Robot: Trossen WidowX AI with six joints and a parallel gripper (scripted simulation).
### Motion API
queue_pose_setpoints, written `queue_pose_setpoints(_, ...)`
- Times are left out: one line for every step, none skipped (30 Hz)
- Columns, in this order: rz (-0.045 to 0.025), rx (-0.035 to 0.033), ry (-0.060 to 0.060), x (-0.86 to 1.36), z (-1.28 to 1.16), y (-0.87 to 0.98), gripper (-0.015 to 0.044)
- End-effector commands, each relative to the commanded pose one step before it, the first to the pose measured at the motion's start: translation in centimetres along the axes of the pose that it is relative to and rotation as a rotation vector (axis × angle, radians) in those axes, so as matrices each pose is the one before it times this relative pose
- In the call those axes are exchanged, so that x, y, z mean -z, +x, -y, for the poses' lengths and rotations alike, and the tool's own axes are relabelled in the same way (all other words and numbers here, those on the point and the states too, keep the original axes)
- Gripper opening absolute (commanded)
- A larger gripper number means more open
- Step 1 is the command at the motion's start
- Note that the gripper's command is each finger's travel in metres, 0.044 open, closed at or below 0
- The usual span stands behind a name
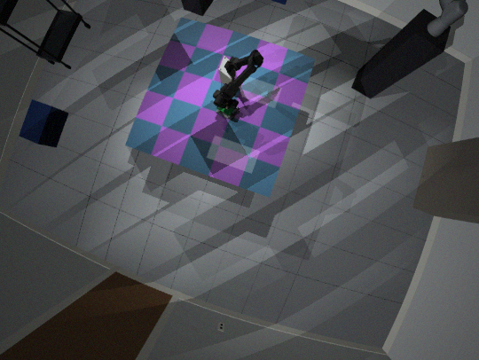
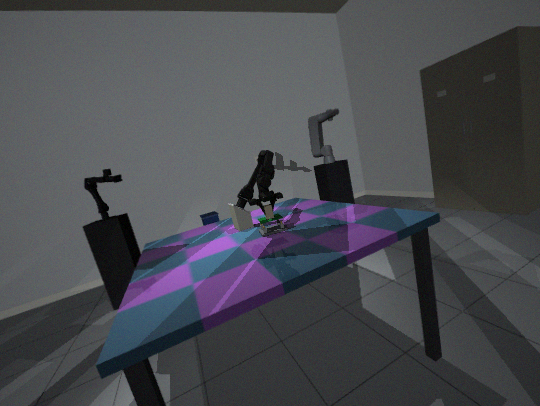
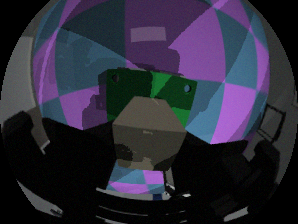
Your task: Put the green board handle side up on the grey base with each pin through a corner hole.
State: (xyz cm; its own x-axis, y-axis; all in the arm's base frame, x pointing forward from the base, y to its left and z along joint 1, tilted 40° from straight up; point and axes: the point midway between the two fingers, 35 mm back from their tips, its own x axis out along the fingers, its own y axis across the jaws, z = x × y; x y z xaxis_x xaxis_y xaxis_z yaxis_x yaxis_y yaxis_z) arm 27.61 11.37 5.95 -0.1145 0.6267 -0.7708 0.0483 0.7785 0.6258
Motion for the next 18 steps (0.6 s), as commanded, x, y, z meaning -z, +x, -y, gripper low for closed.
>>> queue_pose_setpoints(-0.00296,-0.00469,0.0071,0.117,0.069,0.454,0.0)
queue_pose_setpoints(0.0,-0.00004,-0.0002,-0.006,-0.002,0.08,0.0)
queue_pose_setpoints(0.0,-0.00004,-0.0002,-0.007,-0.001,0.08,0.0)
queue_pose_setpoints(0.0,-0.00004,-0.0001,-0.006,-0.001,0.079,0.0)
queue_pose_setpoints(0.0,-0.00004,0.0,-0.004,0.0,0.078,0.0)
queue_pose_setpoints(0.0,-0.00004,0.0,-0.003,0.0,0.077,0.0)
queue_pose_setpoints(0.0,-0.00004,0.0001,-0.002,0.0,0.076,0.0)
queue_pose_setpoints(0.0,-0.00004,0.0001,-0.001,0.0,0.076,0.0)
queue_pose_setpoints(0.0,-0.00004,0.0001,-0.001,0.0,0.076,0.0)
queue_pose_setpoints(-0.00001,-0.00005,0.0001,0.0,-0.001,0.092,0.0)
queue_pose_setpoints(-0.00001,-0.00004,0.0001,0.001,-0.001,0.074,0.0)
queue_pose_setpoints(0.0,-0.00003,0.0,0.001,-0.001,0.05,0.0)
queue_pose_setpoints(0.00089,0.00112,-0.0022,-0.029,-0.021,-0.092,0.0)
queue_pose_setpoints(0.00088,0.00112,-0.0022,-0.029,-0.02,-0.092,0.0)
queue_pose_setpoints(0.00088,0.00113,-0.0022,-0.029,-0.02,-0.092,0.0)
queue_pose_setpoints(0.00087,0.00113,-0.0022,-0.028,-0.02,-0.093,0.0)
queue_pose_setpoints(0.0,0.0,0.0,0.0,0.0,0.0,0.0)
queue_pose_setpoints(0.0,0.0,0.0,0.0,0.0,0.0,0.0)
